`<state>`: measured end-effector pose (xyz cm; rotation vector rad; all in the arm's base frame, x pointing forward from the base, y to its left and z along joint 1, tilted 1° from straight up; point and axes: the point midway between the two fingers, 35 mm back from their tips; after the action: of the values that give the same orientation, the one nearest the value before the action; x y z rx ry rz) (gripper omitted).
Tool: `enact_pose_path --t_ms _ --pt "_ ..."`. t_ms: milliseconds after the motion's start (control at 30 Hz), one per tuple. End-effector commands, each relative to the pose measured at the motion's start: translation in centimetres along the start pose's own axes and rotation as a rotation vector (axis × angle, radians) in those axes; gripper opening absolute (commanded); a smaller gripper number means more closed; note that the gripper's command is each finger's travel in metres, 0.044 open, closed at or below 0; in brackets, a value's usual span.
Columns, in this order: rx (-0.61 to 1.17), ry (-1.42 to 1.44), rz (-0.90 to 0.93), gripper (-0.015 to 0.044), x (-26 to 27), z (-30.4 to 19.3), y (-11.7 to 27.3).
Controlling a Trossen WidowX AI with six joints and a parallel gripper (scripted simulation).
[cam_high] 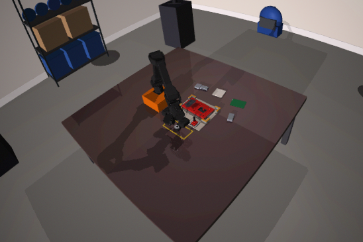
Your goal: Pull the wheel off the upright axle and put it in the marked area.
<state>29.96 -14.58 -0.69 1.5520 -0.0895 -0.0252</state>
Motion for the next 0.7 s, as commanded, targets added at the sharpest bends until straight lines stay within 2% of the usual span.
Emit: enact_pose_path --t_ms 0,100,233,267,400,667 --pt "-0.003 0.002 0.014 0.03 0.3 0.2 2.9" --pt "-0.001 0.003 0.013 0.03 0.2 0.1 5.2" --pt "-0.001 0.003 0.013 0.03 0.2 0.1 5.4" --pt "-0.008 0.0 0.019 0.0326 0.3 0.2 4.8" --pt "-0.005 0.001 0.016 0.0431 -1.9 -0.7 6.5" --pt "0.001 0.003 0.007 0.044 -7.5 -2.9 9.6"
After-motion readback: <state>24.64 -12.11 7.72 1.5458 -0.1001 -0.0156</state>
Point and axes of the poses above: the point midway between the two fingers, 35 mm back from their tips, its own y axis back along the fingers, its own x axis across the jaws, z = x × y, and after that the axes turned 2 degrees about -y, right-handed
